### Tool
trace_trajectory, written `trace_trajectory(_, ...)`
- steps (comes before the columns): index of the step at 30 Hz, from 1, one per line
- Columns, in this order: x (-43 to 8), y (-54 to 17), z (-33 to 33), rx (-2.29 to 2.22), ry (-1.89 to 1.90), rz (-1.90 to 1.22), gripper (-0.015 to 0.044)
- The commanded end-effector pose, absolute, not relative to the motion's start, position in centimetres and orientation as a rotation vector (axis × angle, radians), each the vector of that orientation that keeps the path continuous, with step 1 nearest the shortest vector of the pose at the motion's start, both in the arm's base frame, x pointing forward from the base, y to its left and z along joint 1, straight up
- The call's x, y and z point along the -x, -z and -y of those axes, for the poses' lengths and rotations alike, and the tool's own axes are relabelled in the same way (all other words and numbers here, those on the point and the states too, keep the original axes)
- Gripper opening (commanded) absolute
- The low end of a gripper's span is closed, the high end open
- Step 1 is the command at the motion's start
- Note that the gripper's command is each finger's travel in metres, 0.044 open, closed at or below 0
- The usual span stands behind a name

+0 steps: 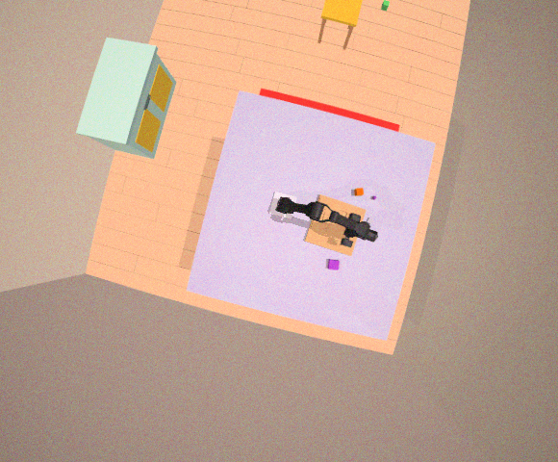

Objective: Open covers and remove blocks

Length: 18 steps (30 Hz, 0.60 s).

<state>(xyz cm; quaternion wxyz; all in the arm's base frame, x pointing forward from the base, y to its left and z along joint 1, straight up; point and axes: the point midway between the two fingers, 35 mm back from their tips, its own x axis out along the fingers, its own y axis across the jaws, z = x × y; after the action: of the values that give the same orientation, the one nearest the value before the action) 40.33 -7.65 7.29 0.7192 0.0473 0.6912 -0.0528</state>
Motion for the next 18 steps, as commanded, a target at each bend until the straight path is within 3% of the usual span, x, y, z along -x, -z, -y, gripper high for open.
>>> trace_trajectory(1,-40.4,-8.0,7.6,-0.109,0.117,-1.526,0.0)
trace_trajectory(18,-40.3,-10.3,7.6,-0.109,0.117,-1.526,0.0)
